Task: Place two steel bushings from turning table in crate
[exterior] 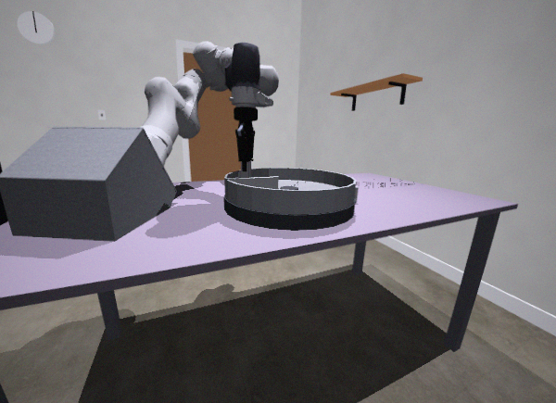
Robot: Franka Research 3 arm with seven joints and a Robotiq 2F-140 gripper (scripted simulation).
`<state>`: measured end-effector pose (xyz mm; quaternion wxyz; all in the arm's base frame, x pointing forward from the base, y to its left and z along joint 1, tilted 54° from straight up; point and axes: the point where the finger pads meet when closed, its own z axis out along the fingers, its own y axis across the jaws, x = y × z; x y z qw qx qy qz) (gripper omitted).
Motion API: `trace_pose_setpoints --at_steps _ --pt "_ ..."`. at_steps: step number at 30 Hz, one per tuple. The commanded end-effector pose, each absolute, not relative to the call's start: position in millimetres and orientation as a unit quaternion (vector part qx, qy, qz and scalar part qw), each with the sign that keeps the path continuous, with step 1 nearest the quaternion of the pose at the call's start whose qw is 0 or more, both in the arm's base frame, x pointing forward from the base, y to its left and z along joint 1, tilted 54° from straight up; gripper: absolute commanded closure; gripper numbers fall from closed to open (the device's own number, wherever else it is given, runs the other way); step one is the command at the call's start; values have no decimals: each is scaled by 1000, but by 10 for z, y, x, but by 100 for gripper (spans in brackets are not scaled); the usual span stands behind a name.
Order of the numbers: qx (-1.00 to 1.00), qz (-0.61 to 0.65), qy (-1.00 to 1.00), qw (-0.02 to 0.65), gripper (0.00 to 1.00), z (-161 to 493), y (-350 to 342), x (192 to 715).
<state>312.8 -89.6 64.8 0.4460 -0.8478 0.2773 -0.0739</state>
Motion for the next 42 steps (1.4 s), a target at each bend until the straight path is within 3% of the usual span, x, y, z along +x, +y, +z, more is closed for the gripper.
trace_pose_setpoints --at_steps 1,19,20,42 --pt "-848 -75 276 446 90 636 -887 3128" --pt "-848 -75 276 446 90 636 -887 3128" --pt "-848 -75 276 446 100 636 -887 3128" --pt "-848 -75 276 446 100 636 -887 3128"
